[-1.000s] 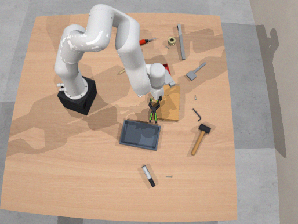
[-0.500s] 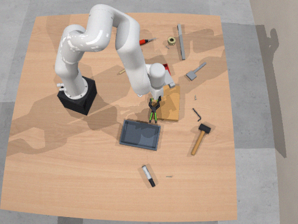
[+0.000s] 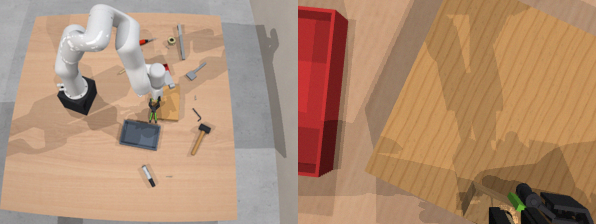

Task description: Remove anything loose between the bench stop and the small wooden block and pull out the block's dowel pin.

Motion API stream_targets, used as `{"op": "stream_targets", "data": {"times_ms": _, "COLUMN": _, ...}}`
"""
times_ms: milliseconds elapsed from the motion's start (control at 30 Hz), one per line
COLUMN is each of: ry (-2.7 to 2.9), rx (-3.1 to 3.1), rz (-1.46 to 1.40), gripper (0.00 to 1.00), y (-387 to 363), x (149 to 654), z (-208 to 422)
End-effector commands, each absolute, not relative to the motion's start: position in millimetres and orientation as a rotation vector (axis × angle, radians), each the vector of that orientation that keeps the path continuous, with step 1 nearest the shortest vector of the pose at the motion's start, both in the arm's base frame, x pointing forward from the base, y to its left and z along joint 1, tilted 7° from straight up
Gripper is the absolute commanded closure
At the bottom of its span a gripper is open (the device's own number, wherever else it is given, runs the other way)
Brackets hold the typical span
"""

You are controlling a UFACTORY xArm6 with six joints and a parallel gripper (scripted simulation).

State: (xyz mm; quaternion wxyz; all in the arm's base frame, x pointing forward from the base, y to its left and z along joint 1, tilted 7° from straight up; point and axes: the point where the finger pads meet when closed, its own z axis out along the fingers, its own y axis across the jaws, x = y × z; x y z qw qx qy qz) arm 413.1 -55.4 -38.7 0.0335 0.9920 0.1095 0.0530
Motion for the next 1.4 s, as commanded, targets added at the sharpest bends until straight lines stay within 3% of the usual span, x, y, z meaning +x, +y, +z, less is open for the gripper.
{"op": "stream_targets", "data": {"times_ms": 0, "ry": 0.309, "rx": 3.053, "rz": 0.170, "gripper": 1.00, "y": -55.5, "x": 414.5, "z": -37.4}}
{"op": "stream_targets", "data": {"times_ms": 1367, "ry": 0.126, "rx": 3.072, "rz": 0.176, "gripper": 1.00, "y": -55.5, "x": 414.5, "z": -37.3}}
